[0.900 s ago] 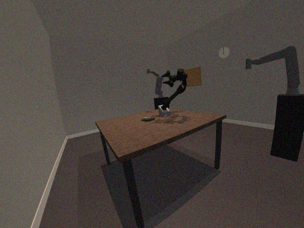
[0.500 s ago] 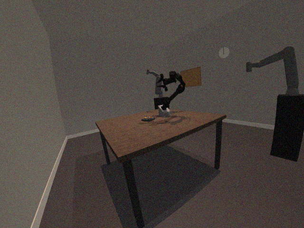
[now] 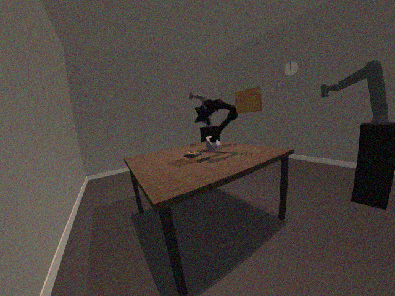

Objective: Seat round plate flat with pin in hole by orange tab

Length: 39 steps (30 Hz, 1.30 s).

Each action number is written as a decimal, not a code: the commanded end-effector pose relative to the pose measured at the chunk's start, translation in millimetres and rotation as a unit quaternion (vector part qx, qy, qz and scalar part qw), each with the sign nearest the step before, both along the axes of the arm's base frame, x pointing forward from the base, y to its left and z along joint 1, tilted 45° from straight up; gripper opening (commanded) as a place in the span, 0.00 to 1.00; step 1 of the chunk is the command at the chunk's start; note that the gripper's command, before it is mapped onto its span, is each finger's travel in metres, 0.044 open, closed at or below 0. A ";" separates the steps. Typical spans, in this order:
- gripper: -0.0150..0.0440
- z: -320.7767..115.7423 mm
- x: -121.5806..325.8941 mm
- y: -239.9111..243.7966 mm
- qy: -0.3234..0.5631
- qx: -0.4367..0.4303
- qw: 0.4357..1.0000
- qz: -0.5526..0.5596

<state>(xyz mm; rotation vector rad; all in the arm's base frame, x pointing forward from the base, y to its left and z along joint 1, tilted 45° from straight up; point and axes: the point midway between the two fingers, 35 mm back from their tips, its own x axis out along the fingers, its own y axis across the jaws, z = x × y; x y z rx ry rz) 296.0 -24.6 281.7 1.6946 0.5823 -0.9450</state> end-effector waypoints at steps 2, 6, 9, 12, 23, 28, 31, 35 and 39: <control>0.25 -78.9 8.8 8.2 0.101 -0.040 0.964 0.244; 0.25 -102.2 7.6 11.0 0.118 -0.042 0.938 0.322; 0.25 -127.3 3.7 13.3 0.128 -0.040 0.904 0.405; 0.25 -146.8 -0.9 15.5 0.128 -0.034 0.873 0.470; 0.25 -204.4 -24.5 26.6 0.073 -0.003 0.747 0.660; 0.25 -231.6 -42.8 36.5 0.000 0.014 0.665 0.746; 0.25 -239.3 -49.2 40.6 -0.031 0.018 0.637 0.770; 0.25 -250.7 -60.4 48.6 -0.092 0.021 0.589 0.802; 0.25 -249.8 -59.0 49.7 -0.092 0.021 0.589 0.802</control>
